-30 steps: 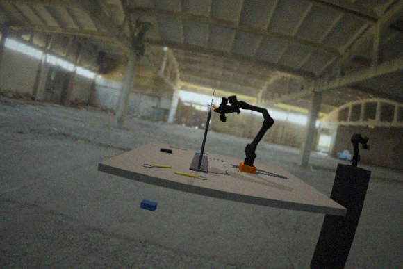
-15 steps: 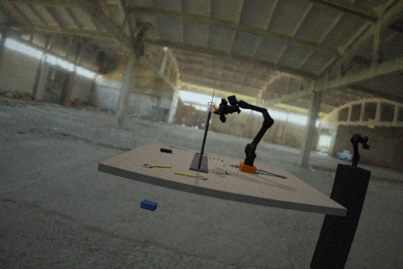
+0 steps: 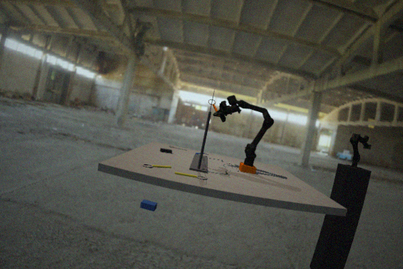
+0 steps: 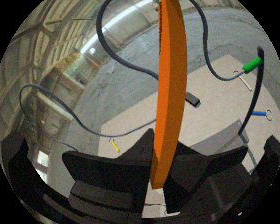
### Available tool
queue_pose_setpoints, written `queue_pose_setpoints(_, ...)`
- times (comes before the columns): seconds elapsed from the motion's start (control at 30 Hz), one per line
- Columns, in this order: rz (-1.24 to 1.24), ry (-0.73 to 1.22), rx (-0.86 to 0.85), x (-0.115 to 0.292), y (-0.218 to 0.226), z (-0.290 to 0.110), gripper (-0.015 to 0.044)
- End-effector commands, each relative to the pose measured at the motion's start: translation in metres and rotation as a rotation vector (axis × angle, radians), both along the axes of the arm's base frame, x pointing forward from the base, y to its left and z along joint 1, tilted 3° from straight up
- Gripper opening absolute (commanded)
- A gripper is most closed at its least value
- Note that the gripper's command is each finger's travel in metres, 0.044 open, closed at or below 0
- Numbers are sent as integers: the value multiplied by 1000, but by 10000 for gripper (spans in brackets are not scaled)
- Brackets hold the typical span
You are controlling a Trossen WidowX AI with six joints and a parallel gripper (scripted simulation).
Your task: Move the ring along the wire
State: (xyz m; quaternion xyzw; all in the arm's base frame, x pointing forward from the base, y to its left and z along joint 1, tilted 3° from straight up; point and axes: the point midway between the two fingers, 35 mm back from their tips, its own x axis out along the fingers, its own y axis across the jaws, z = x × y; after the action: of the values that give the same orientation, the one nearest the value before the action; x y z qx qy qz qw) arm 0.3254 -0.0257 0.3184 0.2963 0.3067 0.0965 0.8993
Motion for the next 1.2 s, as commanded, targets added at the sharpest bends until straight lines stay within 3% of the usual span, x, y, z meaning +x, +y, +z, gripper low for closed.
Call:
queue_pose_setpoints(0.0,6,-13,-87,0,-4,-4,-150)
queue_pose_setpoints(1.17,39,-151,-942,9,-63,-15,-150)
